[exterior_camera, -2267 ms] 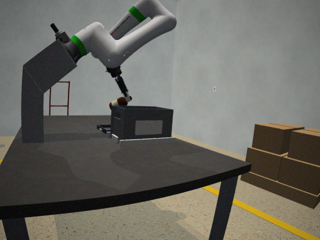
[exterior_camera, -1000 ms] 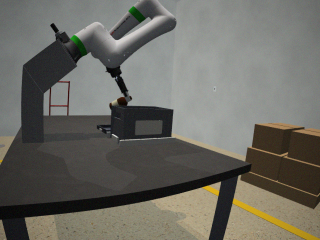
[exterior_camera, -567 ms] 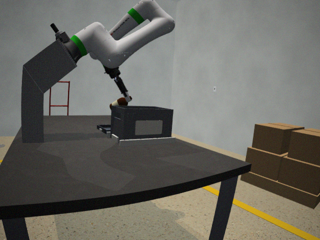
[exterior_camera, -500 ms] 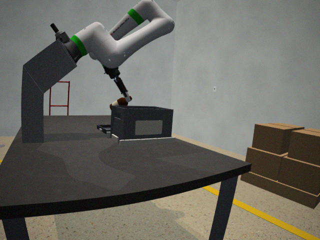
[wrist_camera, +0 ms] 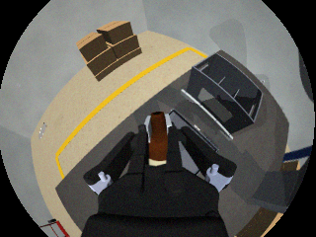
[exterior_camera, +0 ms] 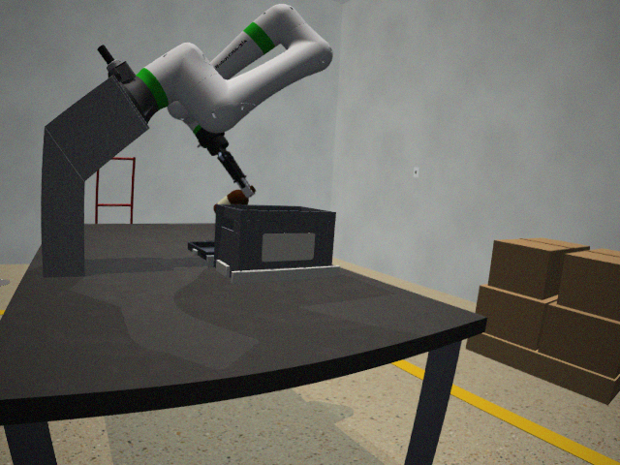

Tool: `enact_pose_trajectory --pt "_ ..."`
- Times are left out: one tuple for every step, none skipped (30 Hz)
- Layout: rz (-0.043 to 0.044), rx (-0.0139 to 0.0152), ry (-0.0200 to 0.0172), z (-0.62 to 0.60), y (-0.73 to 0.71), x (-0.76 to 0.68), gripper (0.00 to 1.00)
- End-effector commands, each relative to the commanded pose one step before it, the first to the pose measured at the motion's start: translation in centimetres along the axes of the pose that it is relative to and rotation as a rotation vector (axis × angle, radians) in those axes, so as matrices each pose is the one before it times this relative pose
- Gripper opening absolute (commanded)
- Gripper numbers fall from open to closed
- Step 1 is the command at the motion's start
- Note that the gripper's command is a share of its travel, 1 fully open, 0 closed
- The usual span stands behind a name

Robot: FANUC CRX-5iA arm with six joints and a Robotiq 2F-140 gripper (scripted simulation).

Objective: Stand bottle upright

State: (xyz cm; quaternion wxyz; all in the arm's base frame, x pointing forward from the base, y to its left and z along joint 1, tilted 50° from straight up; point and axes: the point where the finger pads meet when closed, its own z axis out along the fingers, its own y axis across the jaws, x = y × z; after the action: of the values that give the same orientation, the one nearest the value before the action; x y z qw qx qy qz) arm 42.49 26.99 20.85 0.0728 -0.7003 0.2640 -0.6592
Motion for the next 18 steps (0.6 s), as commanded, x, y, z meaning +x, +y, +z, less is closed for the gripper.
enact_pose_trajectory --pt "0.00035 0.00139 0.01059 -0.048 -0.026 -0.023 0.00" --pt "0.00002 0.00040 0.00275 -0.010 -0.006 -0.005 0.00" --pt "0.00002 0.00034 0.00226 -0.008 -0.005 -0.004 0.00" --pt "0.00001 0.00027 0.00179 -0.007 -0.004 -0.003 0.00" --pt "0.00001 0.00021 0.00135 -0.005 -0.003 -0.002 0.00" --pt "0.00001 0.00015 0.00095 -0.004 -0.002 -0.002 0.00" --pt "0.00001 0.00010 0.00061 -0.002 -0.001 -0.001 0.00" --pt "0.00000 0.00005 0.00033 -0.001 -0.001 -0.001 0.00" --pt "0.00000 0.00002 0.00013 0.000 0.000 0.000 0.00" --pt "0.00000 0.00000 0.00002 0.000 0.000 0.000 0.00" --pt "0.00000 0.00000 0.00000 0.000 0.000 0.000 0.00" --pt "0.00000 0.00000 0.00000 0.000 0.000 0.000 0.00" --pt "0.00000 0.00000 0.00000 0.000 0.000 0.000 0.00" --pt "0.00000 0.00000 0.00000 0.000 0.000 0.000 0.00" --pt "0.00000 0.00000 0.00000 0.000 0.000 0.000 0.00" --pt "0.00000 0.00000 0.00000 0.000 0.000 0.000 0.00" --pt "0.00000 0.00000 0.00000 0.000 0.000 0.000 0.00" --pt "0.00000 0.00000 0.00000 0.000 0.000 0.000 0.00"
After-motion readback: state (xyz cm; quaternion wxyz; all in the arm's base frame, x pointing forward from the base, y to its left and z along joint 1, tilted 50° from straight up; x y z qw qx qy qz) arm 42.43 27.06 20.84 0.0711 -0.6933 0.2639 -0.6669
